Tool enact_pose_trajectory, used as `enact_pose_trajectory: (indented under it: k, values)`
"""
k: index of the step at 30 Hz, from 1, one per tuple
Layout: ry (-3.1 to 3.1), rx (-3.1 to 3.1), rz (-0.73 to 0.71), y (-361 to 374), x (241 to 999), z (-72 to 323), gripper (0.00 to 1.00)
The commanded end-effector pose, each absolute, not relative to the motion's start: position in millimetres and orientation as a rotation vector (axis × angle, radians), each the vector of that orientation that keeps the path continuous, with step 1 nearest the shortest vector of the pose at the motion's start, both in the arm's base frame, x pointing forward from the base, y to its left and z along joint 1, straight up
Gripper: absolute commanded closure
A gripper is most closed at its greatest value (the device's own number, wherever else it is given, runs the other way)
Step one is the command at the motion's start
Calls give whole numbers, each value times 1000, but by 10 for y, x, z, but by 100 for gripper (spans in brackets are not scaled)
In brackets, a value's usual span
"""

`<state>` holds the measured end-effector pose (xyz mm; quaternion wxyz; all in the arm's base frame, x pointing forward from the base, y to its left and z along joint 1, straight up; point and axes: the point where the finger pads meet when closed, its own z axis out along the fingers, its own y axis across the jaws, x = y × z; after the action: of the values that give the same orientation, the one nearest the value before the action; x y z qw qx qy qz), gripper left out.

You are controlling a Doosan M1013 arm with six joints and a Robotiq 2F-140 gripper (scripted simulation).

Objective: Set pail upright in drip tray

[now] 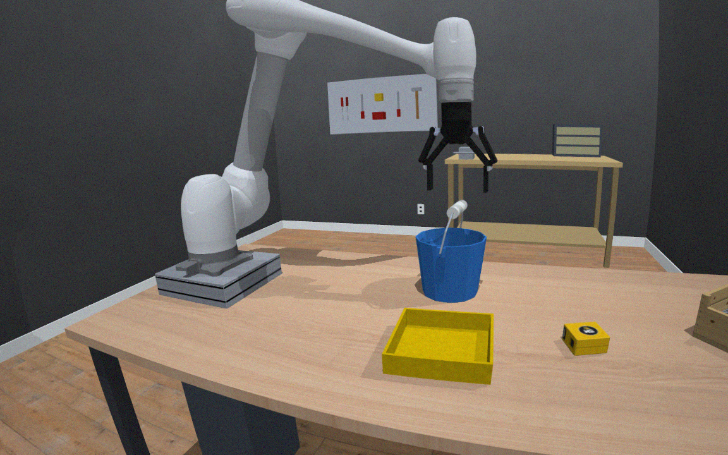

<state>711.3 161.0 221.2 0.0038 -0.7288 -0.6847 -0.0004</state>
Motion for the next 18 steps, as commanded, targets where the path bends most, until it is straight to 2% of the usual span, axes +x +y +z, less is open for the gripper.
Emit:
enact_pose_trajectory:
  k: [1, 18]
  values:
    - [-2146, -2284, -4, 1612, 7116, 2167, 0]
    - [-2146, -2284, -4, 1615, 7115, 1812, 0]
